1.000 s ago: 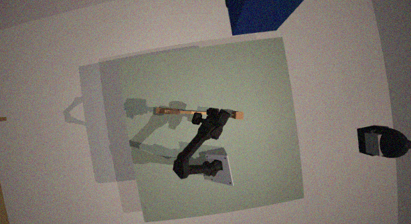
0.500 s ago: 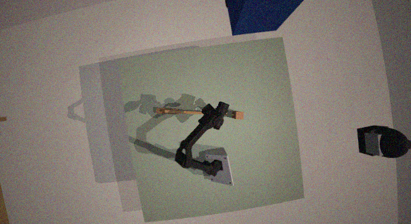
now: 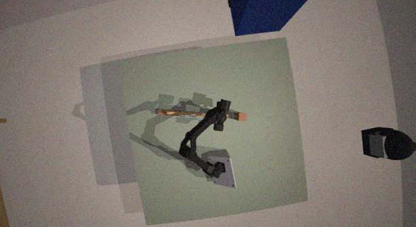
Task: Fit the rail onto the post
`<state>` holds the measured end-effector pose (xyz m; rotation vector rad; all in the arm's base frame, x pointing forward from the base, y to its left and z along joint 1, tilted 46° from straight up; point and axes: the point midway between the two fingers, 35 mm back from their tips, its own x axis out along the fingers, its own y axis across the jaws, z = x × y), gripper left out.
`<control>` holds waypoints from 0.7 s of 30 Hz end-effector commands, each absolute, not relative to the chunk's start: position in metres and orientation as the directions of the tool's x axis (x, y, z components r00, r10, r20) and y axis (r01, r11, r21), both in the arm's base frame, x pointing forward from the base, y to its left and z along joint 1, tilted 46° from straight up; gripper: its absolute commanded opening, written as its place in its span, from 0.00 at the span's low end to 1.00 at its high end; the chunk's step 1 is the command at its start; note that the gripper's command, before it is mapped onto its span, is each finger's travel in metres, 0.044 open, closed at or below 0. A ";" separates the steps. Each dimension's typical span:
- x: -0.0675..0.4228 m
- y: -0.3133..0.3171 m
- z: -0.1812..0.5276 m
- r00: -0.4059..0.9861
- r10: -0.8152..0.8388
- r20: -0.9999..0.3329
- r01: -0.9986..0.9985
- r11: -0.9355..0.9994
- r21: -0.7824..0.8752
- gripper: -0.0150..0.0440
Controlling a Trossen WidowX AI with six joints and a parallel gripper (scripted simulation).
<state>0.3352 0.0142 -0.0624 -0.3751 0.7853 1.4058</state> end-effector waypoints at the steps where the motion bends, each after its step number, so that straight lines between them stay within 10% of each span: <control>1: 0.335 0.015 -0.070 -0.041 0.717 -0.696 -0.982 0.099 0.160 1.00; 21: 0.335 0.030 -0.086 -0.041 0.716 -0.697 -0.982 0.100 0.160 1.00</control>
